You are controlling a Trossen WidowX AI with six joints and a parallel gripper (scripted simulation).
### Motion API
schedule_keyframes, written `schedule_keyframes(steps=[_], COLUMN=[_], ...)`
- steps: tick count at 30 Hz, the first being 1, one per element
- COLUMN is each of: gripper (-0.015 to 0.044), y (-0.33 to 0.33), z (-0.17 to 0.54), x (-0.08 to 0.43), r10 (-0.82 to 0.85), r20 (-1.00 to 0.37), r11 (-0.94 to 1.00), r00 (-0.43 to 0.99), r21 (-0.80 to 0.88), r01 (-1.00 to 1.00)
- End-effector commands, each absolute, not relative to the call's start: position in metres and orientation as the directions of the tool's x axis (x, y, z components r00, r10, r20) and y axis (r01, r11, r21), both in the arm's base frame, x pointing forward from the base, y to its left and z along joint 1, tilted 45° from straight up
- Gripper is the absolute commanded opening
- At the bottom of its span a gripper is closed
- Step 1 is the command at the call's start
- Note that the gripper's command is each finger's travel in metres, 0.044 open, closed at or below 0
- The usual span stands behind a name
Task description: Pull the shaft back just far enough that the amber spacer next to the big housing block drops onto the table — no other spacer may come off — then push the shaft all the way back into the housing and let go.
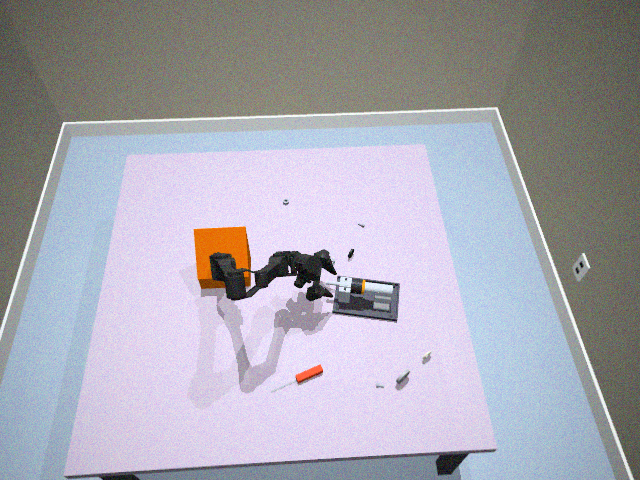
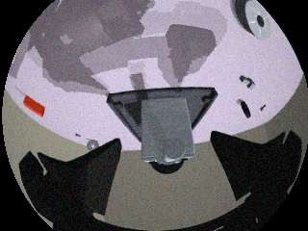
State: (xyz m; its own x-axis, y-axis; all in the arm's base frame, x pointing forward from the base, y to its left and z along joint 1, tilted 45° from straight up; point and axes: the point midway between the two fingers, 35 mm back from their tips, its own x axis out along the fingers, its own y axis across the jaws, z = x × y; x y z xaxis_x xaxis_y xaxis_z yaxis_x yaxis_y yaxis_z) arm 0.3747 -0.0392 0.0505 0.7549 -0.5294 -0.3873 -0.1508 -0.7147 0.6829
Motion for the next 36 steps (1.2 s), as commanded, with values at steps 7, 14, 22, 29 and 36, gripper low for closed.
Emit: schedule_keyframes(steps=[7, 14, 22, 29, 36], gripper=[0.0440, 0.0440, 0.0440, 0.0440, 0.0309], y=[-0.045, -0.048, -0.048, -0.047, -0.048], z=[0.046, 0.044, 0.044, 0.044, 0.044], x=[0.384, 0.388, 0.388, 0.389, 0.388], r10=[-0.526, -0.526, -0.526, -0.526, -0.528], r20=[-0.388, -0.387, -0.387, -0.387, -0.387], r11=[-0.715, -0.715, -0.715, -0.715, -0.715], r00=[0.757, 0.758, 0.758, 0.758, 0.756], r21=[0.684, 0.684, 0.684, 0.684, 0.683], r01=[-0.146, -0.147, -0.147, -0.147, -0.150])
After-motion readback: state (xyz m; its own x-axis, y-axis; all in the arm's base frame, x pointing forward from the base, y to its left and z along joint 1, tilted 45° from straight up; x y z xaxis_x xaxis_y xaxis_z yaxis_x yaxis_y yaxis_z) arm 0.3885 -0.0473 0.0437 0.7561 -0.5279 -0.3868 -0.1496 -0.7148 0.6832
